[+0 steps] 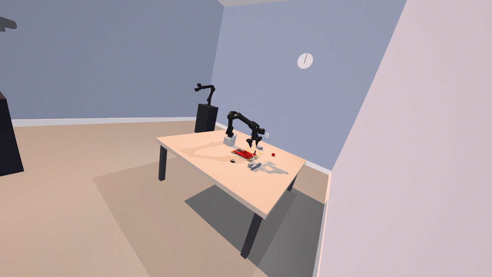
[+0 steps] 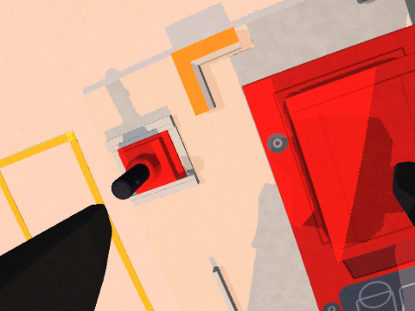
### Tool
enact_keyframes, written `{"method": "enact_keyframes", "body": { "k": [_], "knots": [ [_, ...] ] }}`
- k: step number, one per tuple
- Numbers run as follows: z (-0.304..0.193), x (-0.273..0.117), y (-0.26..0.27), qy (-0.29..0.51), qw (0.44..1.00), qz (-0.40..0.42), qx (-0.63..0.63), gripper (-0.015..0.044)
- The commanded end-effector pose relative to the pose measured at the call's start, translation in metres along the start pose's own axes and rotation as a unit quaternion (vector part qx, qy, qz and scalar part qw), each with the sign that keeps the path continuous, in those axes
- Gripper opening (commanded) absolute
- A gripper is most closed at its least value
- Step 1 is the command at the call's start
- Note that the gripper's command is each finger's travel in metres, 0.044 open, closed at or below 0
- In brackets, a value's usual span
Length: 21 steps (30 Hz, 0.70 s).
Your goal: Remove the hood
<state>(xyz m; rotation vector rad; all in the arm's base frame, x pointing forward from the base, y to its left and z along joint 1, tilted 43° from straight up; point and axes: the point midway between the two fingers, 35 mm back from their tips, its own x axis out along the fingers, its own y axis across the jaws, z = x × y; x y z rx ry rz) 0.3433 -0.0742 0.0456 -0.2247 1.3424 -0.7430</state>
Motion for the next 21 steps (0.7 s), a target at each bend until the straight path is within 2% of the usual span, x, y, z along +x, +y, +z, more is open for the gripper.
{"method": "enact_keyframes", "body": {
  "k": [1, 21],
  "knots": [
    [-0.0141, 0.0035, -0.0565, 0.070, 0.989, -0.060, -0.116, 0.0440],
    [-0.0104, 0.0123, -0.0608, 0.073, 0.988, -0.062, -0.121, 0.0440]
  ]
}}
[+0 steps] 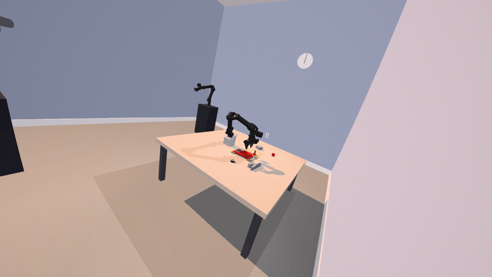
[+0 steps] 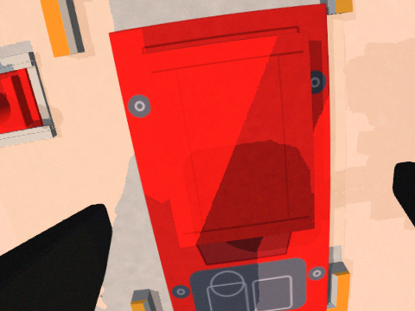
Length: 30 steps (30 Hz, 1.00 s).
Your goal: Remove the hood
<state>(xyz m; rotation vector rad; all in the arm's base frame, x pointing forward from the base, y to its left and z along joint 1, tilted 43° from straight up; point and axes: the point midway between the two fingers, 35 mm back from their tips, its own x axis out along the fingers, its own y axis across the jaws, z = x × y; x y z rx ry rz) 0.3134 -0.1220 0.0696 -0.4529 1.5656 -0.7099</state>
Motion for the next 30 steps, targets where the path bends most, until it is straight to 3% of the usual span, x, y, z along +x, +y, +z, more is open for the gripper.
{"method": "enact_keyframes", "body": {
  "k": [1, 30],
  "knots": [
    [0.000, 0.005, 0.000, 0.002, 1.000, -0.002, -0.003, 0.0440],
    [-0.001, 0.030, 0.000, 0.002, 1.000, -0.002, -0.003, 0.0440]
  ]
}}
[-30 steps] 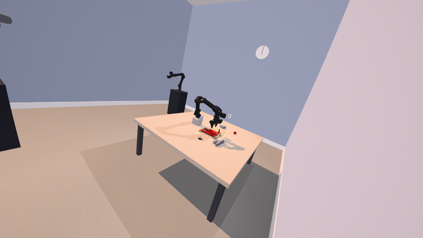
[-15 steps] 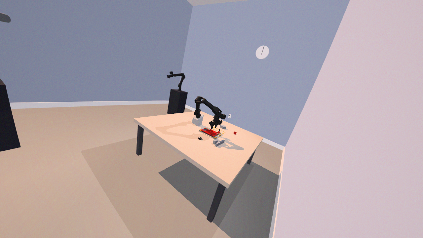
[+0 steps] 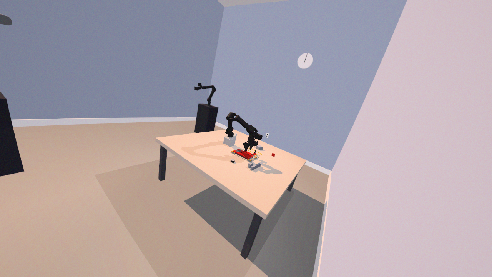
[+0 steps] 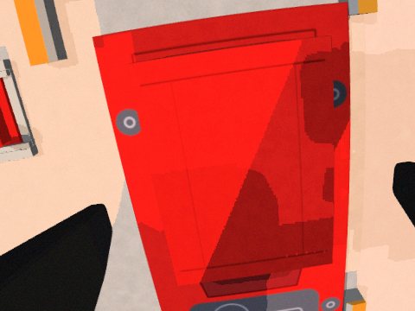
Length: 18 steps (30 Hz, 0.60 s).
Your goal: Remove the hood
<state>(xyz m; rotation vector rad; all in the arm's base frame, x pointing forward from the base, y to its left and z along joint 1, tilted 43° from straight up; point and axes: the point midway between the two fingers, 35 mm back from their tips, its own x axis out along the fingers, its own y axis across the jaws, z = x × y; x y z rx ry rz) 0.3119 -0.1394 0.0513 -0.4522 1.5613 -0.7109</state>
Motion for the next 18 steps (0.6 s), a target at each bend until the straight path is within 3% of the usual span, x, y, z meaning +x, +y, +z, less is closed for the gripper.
{"method": "enact_keyframes", "body": {
  "k": [1, 18],
  "knots": [
    [-0.003, 0.006, 0.001, 0.004, 1.000, -0.002, -0.004, 0.0440],
    [-0.004, 0.020, 0.000, 0.004, 1.000, -0.002, -0.004, 0.0440]
  ]
}}
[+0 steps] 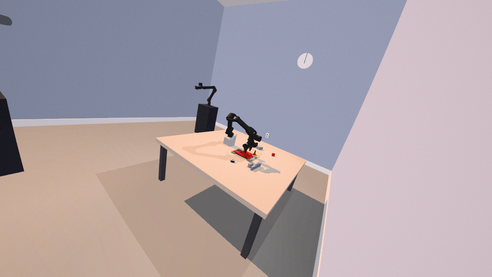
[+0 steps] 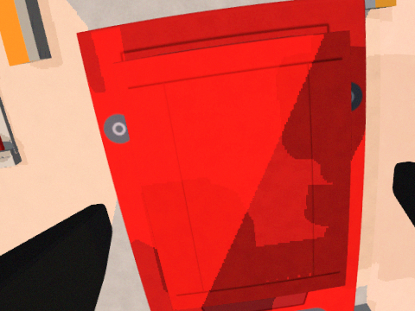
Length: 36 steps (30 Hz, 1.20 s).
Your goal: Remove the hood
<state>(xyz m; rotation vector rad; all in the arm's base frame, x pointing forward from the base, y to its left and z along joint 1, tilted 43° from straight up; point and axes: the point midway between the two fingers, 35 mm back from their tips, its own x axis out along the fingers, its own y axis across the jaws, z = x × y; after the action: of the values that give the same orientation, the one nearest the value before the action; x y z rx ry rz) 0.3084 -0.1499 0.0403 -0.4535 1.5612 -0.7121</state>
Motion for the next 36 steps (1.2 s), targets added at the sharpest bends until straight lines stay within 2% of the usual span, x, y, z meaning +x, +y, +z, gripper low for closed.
{"method": "enact_keyframes", "body": {
  "k": [1, 36],
  "knots": [
    [-0.003, 0.006, 0.000, 0.004, 1.000, -0.002, -0.004, 0.0440],
    [-0.004, 0.021, 0.000, 0.004, 1.000, -0.002, -0.004, 0.0440]
  ]
}}
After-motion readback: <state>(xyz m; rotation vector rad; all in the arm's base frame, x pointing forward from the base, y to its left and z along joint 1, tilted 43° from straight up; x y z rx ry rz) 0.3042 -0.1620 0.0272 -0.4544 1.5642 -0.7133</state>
